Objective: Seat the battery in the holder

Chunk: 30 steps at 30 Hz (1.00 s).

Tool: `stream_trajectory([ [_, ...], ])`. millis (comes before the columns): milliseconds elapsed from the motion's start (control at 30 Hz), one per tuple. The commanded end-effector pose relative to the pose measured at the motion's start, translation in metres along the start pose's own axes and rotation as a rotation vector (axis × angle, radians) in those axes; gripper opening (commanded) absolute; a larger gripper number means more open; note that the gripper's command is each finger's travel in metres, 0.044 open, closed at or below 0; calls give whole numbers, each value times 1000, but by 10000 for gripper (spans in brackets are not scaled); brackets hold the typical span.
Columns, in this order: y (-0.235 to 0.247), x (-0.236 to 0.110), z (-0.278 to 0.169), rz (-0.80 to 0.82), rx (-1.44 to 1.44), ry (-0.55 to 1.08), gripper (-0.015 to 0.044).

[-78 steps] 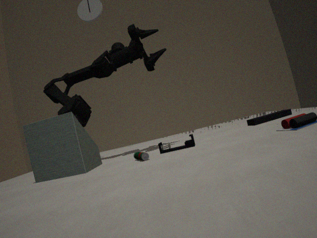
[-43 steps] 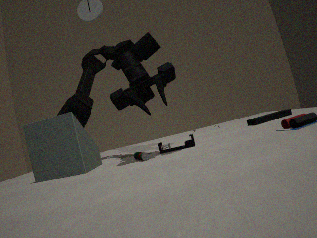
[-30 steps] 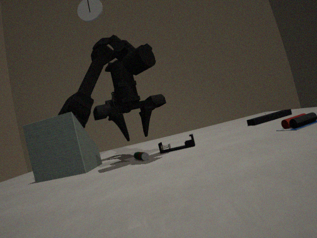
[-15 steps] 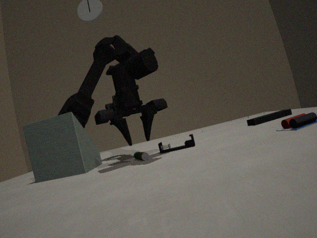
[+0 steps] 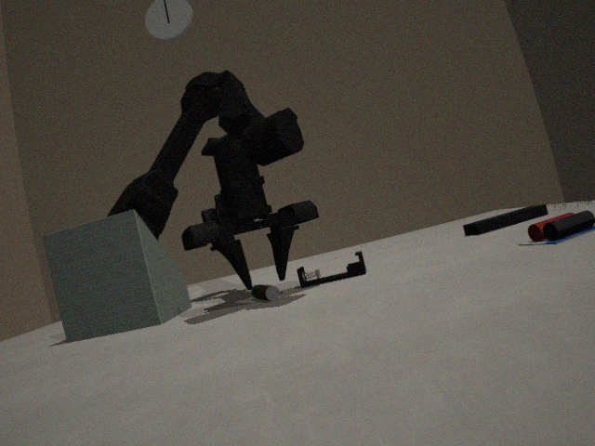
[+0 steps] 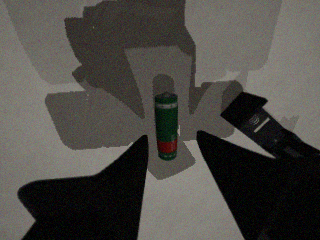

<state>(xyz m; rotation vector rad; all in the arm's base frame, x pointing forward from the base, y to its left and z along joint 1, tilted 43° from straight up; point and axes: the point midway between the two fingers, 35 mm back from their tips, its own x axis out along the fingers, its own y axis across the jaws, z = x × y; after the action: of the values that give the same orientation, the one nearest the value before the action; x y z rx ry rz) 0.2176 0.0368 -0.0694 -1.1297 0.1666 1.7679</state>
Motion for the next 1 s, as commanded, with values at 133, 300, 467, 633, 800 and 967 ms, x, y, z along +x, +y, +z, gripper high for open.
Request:
stream_trajectory([
  [133, 4, 15, 4, 5, 14, -16, 225],
  [300, 4, 17, 4, 4, 14, -17, 172],
  [467, 4, 17, 4, 4, 14, -17, 100],
  [633, 4, 17, 4, 4, 14, -17, 66],
  [800, 3, 12, 2, -5, 43, -2, 63],
  [967, 3, -22, 2, 4, 22, -10, 63],
])
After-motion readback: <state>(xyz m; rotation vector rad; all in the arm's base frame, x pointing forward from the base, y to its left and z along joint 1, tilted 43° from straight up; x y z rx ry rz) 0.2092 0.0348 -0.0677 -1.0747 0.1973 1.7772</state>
